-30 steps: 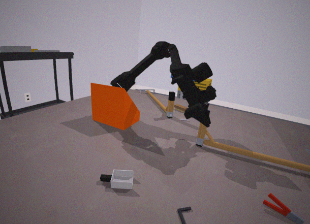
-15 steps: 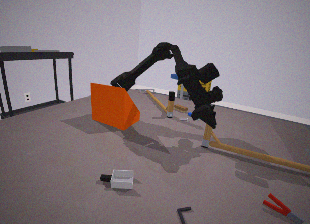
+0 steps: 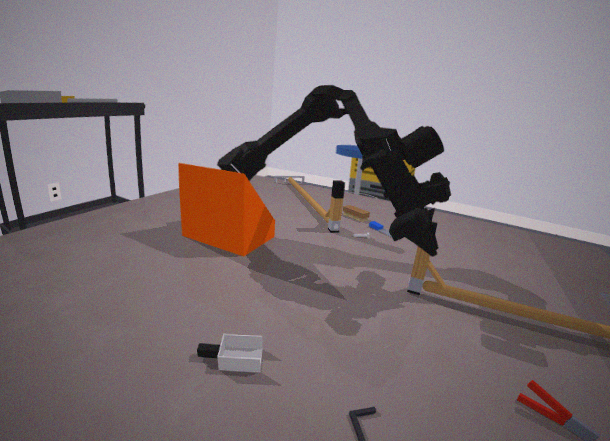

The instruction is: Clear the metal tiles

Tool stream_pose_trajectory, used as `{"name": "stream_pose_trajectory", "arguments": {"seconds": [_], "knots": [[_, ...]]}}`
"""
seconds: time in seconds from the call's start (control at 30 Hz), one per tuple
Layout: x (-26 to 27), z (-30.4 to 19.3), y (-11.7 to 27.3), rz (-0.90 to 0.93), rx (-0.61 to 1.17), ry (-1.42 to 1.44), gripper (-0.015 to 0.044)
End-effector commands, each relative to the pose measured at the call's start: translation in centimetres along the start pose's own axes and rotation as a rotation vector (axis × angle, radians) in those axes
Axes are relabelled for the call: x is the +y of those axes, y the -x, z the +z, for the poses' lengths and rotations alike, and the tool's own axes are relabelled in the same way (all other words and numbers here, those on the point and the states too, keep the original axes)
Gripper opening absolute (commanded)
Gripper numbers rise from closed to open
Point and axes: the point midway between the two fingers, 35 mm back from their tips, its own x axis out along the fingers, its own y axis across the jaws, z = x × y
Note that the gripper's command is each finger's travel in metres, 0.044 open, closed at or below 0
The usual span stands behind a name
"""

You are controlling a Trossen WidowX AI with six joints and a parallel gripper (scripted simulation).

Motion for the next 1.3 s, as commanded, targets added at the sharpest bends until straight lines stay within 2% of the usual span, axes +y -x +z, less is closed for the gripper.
{"name": "stream_pose_trajectory", "arguments": {"seconds": [0.0,0.93,1.27], "knots": [[-0.2,0.6,-0.3,-0.005,-0.006,-0.005,0.0],[0.1,3.6,-2.9,-0.003,-0.008,-0.005,0.0],[0.3,3.2,-2.7,0.001,-0.004,0.0,0.0]]}}
